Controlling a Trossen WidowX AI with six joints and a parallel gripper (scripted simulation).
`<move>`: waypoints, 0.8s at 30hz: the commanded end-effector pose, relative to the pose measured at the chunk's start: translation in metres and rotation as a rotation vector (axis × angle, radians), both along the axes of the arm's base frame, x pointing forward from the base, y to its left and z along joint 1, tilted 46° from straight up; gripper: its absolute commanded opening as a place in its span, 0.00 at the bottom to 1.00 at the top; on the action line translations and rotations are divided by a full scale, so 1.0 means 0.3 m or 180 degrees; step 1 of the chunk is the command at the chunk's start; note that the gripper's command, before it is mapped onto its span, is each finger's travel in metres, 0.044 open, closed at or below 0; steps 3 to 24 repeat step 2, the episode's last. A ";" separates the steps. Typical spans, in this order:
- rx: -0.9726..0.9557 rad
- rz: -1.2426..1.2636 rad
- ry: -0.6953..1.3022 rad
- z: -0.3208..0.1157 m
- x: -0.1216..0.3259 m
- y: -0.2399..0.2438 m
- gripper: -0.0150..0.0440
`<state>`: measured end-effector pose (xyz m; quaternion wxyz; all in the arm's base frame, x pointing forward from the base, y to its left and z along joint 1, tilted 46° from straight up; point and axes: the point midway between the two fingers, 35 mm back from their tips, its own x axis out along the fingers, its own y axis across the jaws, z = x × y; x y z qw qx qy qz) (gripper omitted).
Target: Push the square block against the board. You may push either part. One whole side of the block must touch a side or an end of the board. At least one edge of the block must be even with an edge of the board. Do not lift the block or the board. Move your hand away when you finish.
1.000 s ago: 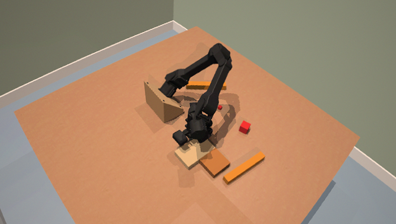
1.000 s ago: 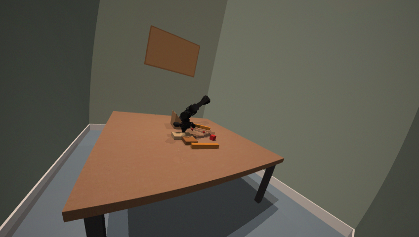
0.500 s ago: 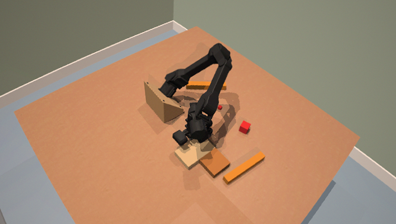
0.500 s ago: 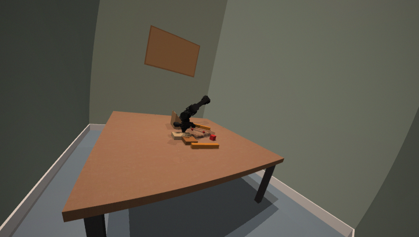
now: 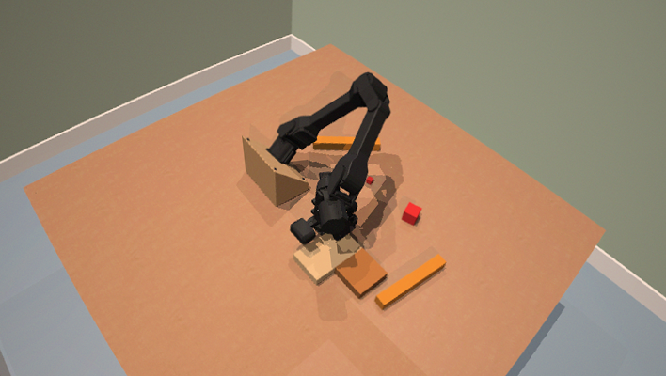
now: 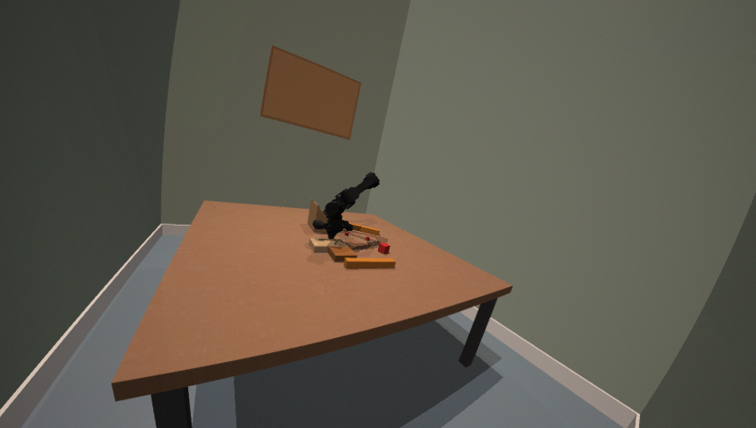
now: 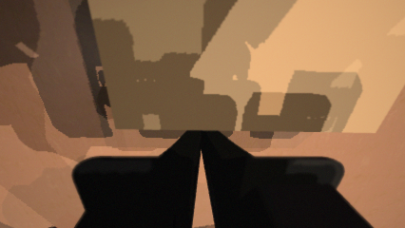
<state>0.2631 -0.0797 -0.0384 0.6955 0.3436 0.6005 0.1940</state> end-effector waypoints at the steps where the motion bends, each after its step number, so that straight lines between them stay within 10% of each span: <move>1: 0.0011 -0.0009 -0.0007 0.000 -0.008 0.004 0.25; 24: 0.0011 -0.0009 -0.0006 -0.001 -0.013 0.004 0.25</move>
